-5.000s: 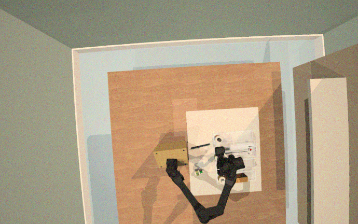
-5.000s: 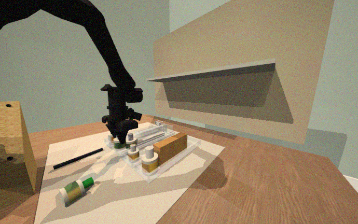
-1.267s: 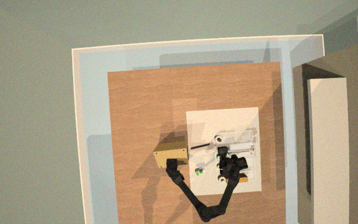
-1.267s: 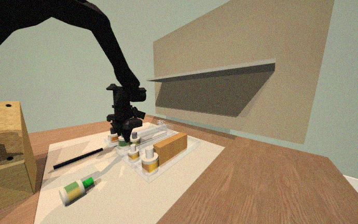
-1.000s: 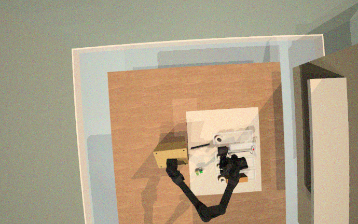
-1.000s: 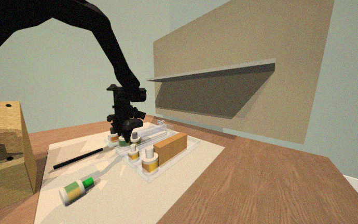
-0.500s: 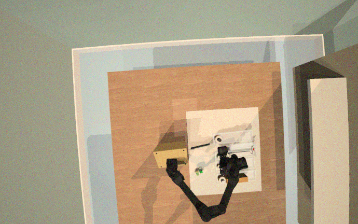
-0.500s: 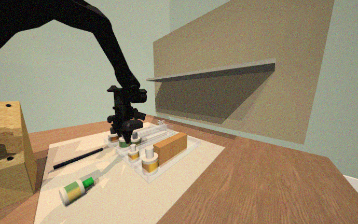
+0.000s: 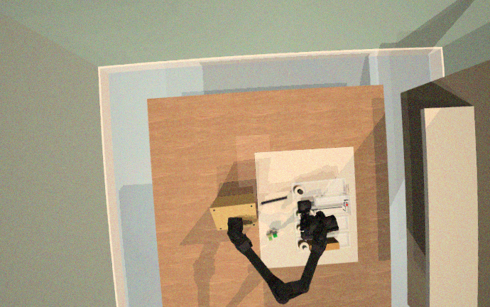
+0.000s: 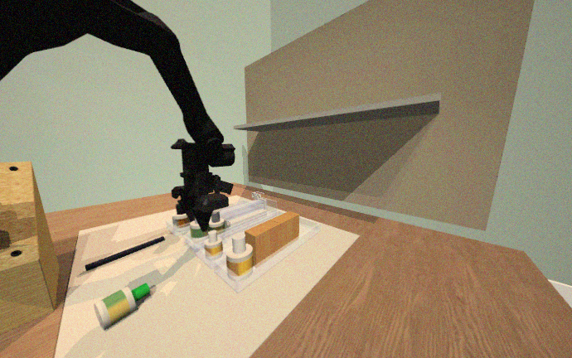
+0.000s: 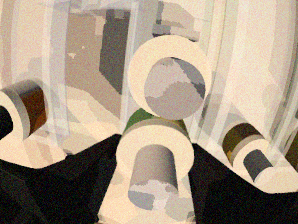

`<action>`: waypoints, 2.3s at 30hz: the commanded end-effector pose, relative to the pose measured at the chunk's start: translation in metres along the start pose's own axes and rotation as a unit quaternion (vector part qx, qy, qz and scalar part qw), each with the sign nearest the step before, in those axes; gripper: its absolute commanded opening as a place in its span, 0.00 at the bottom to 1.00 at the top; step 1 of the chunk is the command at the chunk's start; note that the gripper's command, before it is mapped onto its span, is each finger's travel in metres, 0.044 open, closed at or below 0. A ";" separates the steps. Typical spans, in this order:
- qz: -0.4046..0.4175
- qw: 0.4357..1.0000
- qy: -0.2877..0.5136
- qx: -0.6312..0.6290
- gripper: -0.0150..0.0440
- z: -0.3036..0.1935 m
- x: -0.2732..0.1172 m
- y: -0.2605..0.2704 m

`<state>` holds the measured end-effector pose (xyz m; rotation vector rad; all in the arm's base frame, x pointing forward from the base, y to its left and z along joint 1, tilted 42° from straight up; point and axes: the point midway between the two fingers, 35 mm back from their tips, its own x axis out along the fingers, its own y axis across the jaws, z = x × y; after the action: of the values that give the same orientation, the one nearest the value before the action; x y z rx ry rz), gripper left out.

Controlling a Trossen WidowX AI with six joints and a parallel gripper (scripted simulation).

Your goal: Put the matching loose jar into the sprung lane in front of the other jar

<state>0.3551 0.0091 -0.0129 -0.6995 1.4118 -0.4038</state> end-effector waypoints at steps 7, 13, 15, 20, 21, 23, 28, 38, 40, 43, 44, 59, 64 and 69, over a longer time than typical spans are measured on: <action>-0.003 1.000 -0.012 0.008 0.25 0.006 0.003 -0.001; -0.003 1.000 -0.012 0.008 0.25 0.006 0.005 -0.001; -0.003 1.000 -0.012 0.008 0.25 0.006 0.005 -0.001; -0.003 1.000 -0.012 0.008 0.25 0.005 0.007 -0.001; -0.003 1.000 -0.012 0.008 0.25 0.005 0.008 -0.001; -0.003 1.000 -0.012 0.008 0.25 0.005 0.008 -0.001; -0.003 1.000 -0.012 0.008 0.25 0.005 0.010 -0.001; -0.003 1.000 -0.012 0.008 0.25 0.003 0.012 -0.001; -0.003 1.000 -0.012 0.008 0.25 0.003 0.012 -0.001; -0.003 1.000 -0.012 0.008 0.25 0.002 0.012 -0.001; -0.003 1.000 -0.011 0.008 0.25 0.002 0.012 -0.001; -0.003 1.000 -0.011 0.008 0.25 0.000 0.012 -0.001; -0.003 1.000 -0.011 0.008 0.25 -0.001 0.012 -0.001; -0.003 1.000 -0.011 0.008 0.25 -0.002 0.012 -0.001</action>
<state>0.3533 0.0010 -0.0224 -0.6944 1.3968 -0.4018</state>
